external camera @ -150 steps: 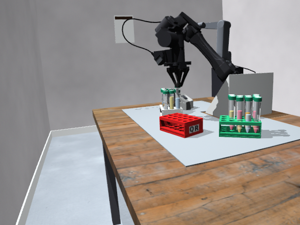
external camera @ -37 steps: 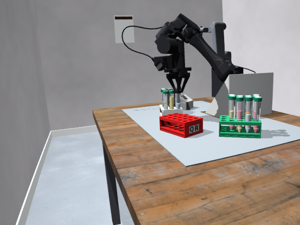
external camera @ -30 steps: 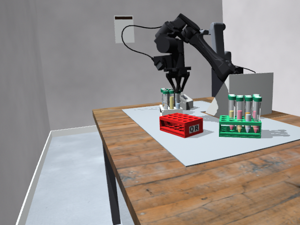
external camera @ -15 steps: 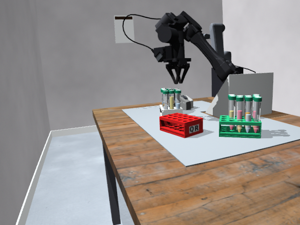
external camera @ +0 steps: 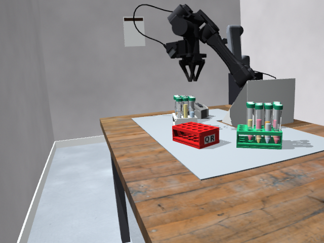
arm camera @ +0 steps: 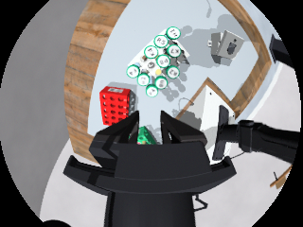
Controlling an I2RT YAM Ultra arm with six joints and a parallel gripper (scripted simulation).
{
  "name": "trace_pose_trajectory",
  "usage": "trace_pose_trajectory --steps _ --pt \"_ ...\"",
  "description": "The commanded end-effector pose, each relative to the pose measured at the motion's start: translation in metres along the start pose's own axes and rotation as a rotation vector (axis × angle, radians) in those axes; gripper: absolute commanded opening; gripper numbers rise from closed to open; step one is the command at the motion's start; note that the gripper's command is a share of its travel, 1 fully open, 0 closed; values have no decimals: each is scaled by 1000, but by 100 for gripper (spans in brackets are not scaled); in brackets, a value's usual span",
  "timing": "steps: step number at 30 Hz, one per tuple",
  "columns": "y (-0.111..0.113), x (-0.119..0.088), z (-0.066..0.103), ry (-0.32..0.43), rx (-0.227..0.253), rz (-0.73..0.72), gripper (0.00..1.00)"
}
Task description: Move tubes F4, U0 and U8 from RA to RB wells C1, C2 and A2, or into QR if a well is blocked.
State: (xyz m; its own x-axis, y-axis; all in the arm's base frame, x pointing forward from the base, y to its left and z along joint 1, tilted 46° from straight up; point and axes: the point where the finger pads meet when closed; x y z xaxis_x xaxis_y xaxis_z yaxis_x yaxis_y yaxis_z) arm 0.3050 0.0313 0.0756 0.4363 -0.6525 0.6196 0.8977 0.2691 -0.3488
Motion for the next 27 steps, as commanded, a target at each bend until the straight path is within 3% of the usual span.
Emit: trace_pose_trajectory --steps 1,7,15,27 --pt "-5 4 17 -10 18 -2 30" --pt "-1 -1 11 -18 -8 18 30" --pt "2 3 14 -16 8 10 30" --pt "4 0 11 -22 -7 27 30"
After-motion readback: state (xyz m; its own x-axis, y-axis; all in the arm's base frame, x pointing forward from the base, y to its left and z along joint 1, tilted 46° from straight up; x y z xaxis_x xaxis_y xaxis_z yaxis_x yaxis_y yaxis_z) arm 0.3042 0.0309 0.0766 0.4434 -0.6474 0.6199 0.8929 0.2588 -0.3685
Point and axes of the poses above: the point where the finger pads meet when closed, its own z axis back along the fingers, its own y axis across the jaws, x = y × z, and after that the axes turned 3 degrees about z, right-handed
